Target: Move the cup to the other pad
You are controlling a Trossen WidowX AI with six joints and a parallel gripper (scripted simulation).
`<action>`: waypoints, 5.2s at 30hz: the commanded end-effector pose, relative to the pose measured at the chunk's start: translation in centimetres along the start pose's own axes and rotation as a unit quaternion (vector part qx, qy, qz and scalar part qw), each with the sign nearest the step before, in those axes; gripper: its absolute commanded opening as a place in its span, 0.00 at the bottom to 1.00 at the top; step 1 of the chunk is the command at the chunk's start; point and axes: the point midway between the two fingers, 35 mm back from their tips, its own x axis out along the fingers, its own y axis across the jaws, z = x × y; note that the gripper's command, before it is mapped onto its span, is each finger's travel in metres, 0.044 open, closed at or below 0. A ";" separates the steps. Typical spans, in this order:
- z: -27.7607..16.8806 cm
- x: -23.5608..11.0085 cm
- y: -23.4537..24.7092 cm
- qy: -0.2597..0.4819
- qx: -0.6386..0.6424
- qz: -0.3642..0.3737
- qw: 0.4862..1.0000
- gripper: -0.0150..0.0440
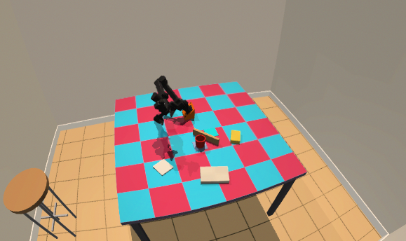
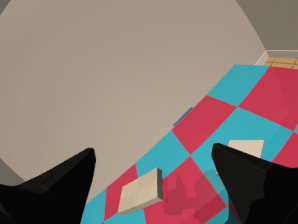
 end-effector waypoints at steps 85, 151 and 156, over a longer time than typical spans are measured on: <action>-29.5 0.7 2.2 0.297 0.264 -0.621 0.675 0.50; -23.9 1.0 7.7 0.298 0.263 -0.618 0.678 0.25; -24.2 0.5 8.1 0.298 0.263 -0.619 0.677 0.25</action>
